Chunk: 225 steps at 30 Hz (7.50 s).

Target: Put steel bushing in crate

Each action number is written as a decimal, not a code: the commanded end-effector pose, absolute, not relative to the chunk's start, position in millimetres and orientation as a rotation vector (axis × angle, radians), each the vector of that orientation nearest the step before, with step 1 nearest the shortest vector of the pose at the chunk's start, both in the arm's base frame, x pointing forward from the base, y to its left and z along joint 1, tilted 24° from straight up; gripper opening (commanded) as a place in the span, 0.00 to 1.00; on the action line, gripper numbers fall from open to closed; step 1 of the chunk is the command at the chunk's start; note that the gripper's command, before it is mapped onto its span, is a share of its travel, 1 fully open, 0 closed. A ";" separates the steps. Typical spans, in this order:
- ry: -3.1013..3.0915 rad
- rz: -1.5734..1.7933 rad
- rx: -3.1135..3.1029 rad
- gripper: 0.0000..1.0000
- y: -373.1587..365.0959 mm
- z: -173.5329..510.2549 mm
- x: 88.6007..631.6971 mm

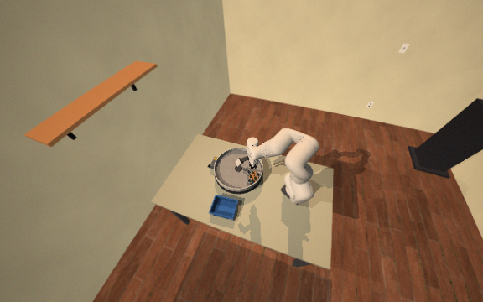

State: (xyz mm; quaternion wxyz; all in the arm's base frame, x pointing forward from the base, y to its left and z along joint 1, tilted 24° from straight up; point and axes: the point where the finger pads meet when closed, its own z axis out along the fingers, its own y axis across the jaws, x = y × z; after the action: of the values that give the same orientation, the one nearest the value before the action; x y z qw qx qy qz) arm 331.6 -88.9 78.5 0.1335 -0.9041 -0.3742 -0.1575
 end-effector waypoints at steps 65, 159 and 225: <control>-1.084 -0.460 -2.624 0.15 -89.9 79.4 332.6; -1.819 0.359 -2.763 0.10 -73.2 -19.2 392.8; -1.819 0.359 -2.763 0.00 -68.9 -30.3 395.1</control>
State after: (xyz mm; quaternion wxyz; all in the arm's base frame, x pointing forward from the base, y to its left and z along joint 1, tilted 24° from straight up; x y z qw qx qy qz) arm 394.4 -68.2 -31.1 -0.0926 -0.8261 -0.5452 0.1083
